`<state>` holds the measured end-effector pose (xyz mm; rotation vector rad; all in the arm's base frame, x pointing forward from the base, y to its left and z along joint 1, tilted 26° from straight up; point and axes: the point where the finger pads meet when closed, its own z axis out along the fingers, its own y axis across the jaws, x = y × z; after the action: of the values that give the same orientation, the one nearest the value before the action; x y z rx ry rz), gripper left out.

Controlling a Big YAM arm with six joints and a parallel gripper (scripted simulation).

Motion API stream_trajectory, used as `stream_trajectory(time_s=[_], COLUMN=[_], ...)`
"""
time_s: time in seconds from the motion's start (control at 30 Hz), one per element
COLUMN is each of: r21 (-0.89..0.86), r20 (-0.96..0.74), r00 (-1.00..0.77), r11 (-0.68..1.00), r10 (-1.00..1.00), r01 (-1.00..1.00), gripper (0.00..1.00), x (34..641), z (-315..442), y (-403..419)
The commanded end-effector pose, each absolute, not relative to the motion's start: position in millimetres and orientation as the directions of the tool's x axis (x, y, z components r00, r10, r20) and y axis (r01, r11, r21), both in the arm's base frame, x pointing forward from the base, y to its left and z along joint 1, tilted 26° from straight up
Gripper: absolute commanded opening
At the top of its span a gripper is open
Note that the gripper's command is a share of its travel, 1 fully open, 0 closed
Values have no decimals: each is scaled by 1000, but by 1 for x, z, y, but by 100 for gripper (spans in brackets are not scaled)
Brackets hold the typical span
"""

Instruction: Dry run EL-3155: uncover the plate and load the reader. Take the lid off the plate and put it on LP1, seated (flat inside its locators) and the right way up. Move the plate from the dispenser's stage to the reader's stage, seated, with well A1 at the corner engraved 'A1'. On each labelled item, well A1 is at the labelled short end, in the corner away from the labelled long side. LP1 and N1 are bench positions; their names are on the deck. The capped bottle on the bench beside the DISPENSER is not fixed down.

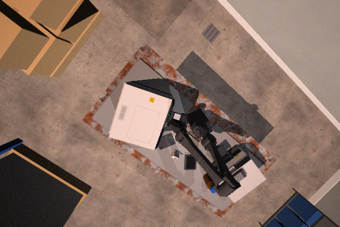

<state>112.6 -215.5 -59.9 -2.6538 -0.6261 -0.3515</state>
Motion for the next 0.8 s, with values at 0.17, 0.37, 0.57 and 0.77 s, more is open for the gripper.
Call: stream_trajectory(time_s=[0.17, 0.37, 0.57, 0.77], r21=[-251, -251, -254, -247], r20=[322, 322, 322, 321], r00=[863, 859, 858, 860], r11=[-844, -839, -836, -842], r10=[389, 398, 400, 396], r01=[474, 483, 486, 480], gripper=[100, 100, 100, 100], x=[114, 118, 118, 116], z=[-44, -45, -41, -39], y=[-245, -248, -247, -249])
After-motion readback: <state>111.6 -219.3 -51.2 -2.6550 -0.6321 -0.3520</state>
